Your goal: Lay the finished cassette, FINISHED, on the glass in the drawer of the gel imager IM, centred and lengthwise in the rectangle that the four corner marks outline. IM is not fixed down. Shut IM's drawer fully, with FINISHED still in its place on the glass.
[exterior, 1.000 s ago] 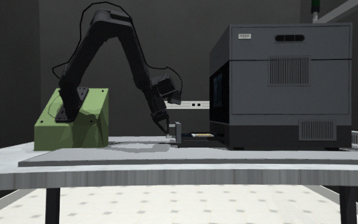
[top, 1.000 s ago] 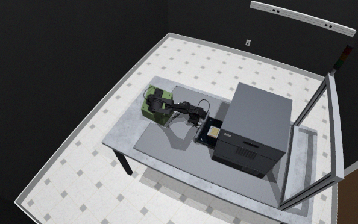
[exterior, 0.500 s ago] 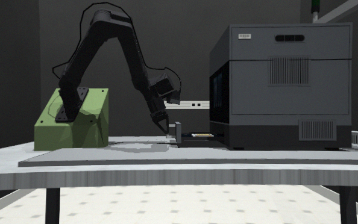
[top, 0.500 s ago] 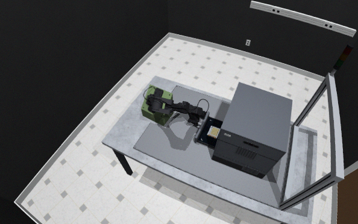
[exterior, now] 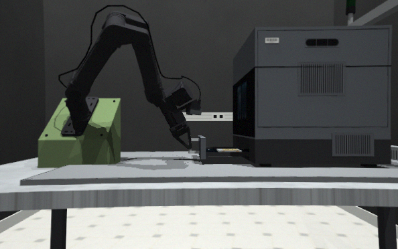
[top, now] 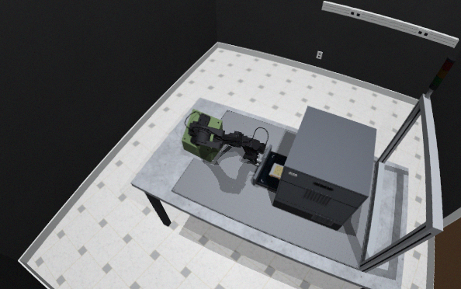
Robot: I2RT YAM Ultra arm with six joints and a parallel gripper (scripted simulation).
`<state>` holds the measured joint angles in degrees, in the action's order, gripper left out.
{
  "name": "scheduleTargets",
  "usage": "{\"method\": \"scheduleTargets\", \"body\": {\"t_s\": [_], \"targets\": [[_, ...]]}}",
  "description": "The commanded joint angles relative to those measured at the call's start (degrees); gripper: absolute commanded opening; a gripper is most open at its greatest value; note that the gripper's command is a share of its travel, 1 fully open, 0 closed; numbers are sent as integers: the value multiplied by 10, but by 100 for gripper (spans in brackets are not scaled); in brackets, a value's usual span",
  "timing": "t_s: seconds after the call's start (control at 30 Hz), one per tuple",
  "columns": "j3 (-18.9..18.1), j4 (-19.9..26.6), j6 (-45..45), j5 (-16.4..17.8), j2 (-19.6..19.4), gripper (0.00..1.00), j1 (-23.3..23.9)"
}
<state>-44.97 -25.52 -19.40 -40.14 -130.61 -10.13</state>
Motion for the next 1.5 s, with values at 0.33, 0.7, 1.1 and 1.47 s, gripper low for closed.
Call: {"method": "scheduleTargets", "body": {"t_s": [0.33,0.7,1.1,1.47], "targets": [[-58,-6,-17,16,-26,0,7],[-93,15,-19,17,-40,0,9],[-104,17,-20,18,-43,0,6],[-104,17,-20,18,-43,0,6]]}}
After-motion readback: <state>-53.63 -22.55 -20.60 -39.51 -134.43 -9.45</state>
